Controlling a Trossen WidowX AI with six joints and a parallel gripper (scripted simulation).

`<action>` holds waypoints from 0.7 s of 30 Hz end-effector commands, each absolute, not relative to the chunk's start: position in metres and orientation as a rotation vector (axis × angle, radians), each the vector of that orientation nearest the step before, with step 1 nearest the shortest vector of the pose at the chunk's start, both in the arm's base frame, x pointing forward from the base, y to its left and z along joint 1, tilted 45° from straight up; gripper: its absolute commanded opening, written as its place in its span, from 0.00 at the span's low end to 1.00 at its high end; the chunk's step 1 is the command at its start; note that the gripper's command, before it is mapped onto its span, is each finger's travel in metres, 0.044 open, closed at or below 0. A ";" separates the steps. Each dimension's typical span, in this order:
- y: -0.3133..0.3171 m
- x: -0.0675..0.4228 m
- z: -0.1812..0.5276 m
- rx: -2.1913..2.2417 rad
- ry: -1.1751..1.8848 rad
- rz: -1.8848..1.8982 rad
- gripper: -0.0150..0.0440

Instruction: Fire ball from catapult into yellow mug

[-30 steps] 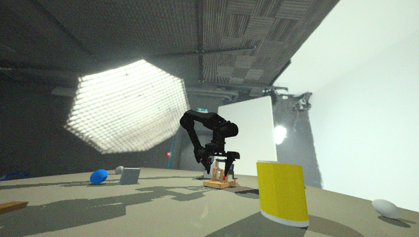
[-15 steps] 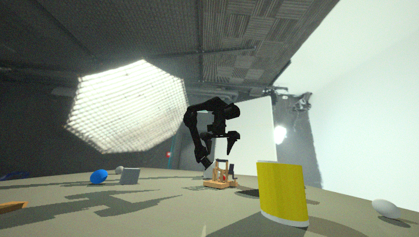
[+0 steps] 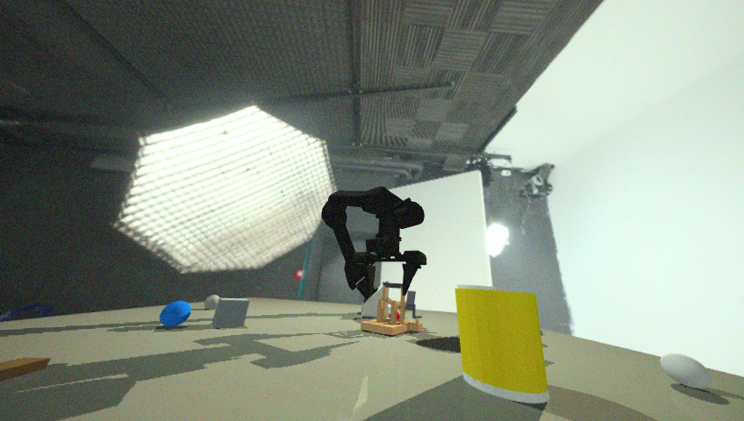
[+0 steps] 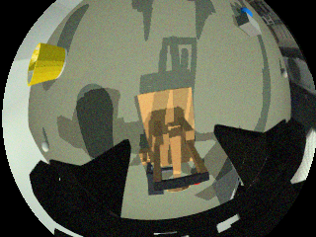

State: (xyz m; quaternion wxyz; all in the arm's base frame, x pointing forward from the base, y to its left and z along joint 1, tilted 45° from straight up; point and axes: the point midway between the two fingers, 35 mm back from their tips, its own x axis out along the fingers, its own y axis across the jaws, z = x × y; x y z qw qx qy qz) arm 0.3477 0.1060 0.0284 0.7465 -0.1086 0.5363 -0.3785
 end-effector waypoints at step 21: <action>0.078 0.352 0.000 -0.250 1.176 -0.831 1.00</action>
